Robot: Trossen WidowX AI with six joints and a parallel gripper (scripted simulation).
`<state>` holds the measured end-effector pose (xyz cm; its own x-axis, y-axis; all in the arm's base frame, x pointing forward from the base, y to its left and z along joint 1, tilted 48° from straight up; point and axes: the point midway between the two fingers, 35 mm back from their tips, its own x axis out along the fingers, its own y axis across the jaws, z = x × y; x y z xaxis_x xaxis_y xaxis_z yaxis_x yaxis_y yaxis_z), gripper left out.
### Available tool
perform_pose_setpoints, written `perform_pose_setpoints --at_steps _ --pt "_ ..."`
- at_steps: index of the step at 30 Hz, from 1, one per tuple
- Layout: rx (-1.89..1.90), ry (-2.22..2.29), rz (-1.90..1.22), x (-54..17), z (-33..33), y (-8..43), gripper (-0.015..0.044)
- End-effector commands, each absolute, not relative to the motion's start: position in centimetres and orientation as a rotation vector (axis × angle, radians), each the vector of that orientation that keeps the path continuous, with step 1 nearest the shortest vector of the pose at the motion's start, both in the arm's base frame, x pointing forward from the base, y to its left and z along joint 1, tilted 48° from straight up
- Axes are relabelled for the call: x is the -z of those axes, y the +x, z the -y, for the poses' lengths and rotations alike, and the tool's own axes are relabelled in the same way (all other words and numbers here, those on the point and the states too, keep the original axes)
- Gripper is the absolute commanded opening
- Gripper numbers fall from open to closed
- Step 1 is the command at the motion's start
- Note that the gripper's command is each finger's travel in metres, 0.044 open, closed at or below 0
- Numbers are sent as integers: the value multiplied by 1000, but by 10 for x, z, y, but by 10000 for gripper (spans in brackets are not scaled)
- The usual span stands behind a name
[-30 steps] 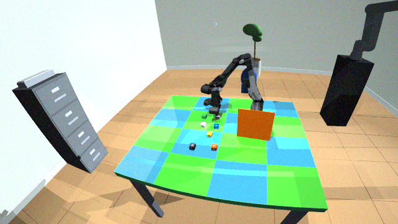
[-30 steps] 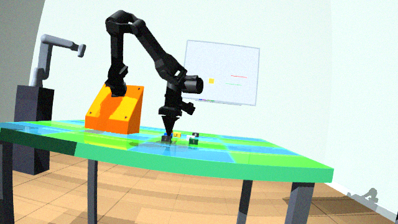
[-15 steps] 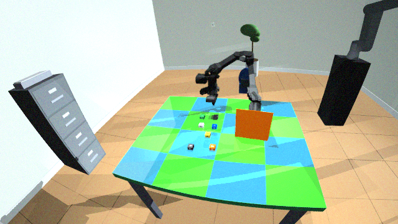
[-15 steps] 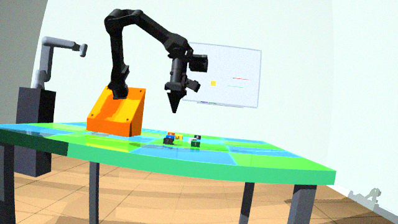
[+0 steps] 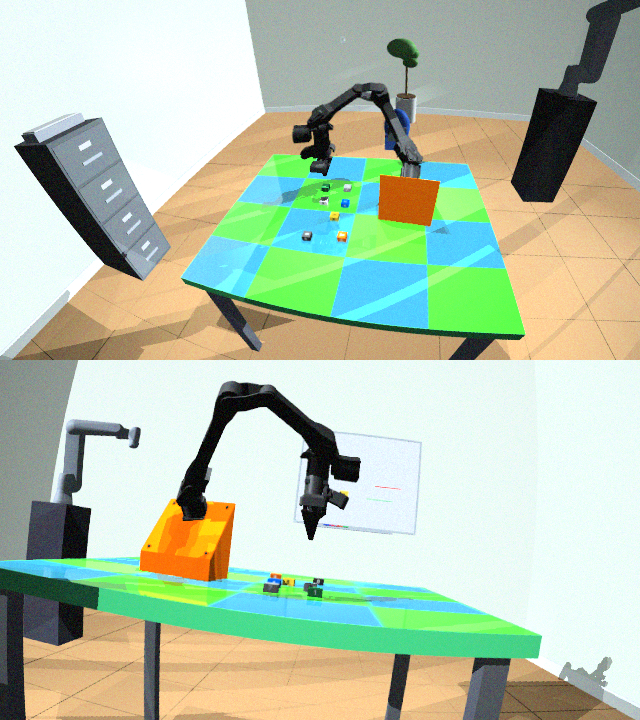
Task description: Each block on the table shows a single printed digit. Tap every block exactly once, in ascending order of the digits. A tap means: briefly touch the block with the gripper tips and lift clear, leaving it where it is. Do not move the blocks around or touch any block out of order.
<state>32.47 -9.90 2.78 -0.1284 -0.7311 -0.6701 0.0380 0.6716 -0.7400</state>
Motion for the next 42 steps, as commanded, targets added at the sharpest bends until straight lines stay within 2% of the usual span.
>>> perform_pose_setpoints --at_steps 1,5,10,42 --pt "745 -568 -1570 -15 89 335 20" --pt "746 -564 -1569 -7 97 334 20" --pt "748 -570 -1570 38 147 324 20" --pt "748 -566 -1561 56 168 322 20"
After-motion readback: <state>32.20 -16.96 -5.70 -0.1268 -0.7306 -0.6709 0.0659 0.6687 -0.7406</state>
